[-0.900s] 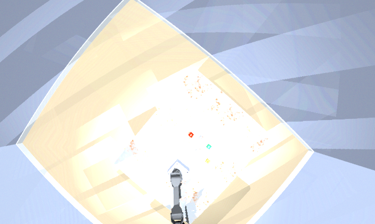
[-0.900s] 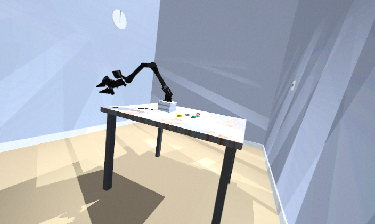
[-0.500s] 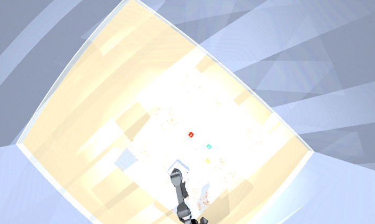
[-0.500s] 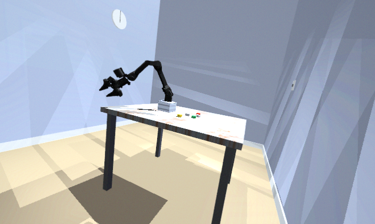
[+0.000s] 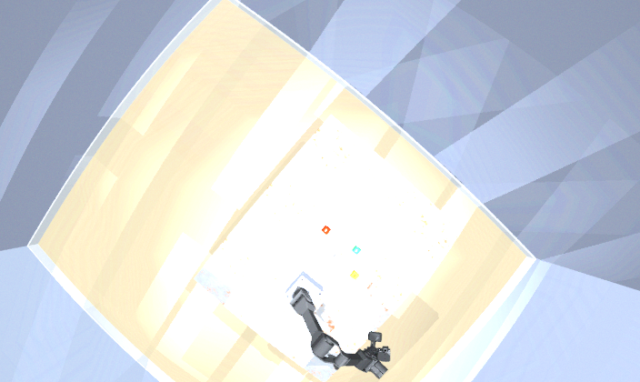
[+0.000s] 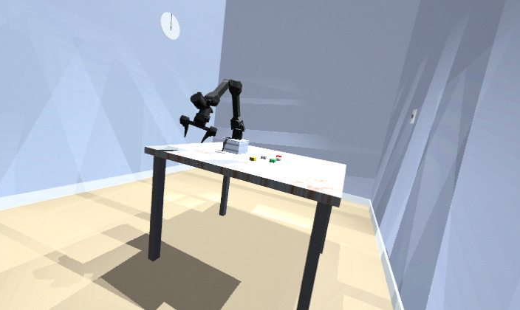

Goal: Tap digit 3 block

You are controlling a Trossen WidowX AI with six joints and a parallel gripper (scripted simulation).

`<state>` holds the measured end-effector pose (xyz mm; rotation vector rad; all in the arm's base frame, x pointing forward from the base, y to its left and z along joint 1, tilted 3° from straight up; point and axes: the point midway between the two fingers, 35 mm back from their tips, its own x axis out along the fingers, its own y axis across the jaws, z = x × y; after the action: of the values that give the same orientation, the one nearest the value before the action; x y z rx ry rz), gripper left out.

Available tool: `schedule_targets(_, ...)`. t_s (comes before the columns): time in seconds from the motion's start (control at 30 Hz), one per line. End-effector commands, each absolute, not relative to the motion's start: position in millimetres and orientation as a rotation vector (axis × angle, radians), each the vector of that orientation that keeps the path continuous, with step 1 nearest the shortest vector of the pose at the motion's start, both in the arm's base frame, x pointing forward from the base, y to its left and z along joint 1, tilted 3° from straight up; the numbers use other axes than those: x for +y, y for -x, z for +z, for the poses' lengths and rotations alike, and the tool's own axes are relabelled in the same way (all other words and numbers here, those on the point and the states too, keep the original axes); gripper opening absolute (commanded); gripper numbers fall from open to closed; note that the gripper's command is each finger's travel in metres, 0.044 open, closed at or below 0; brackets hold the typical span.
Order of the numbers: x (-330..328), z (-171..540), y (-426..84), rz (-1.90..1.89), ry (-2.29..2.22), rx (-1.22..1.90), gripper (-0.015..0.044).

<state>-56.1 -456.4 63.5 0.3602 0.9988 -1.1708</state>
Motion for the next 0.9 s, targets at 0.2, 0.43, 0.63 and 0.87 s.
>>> schedule_targets(0.2, -367.8, 68.0, -104.3, -0.718, -0.309, 1.21, 0.04)
schedule_targets(0.43, -263.0, 78.3, -177.6, -0.374, -0.201, 1.39, 0.04)
schedule_targets(0.63, -195.5, 86.6, -195.0, -0.173, -0.106, 1.502, 0.04)
schedule_targets(0.87, -195.5, 86.6, -195.0, -0.173, -0.106, 1.502, 0.04)
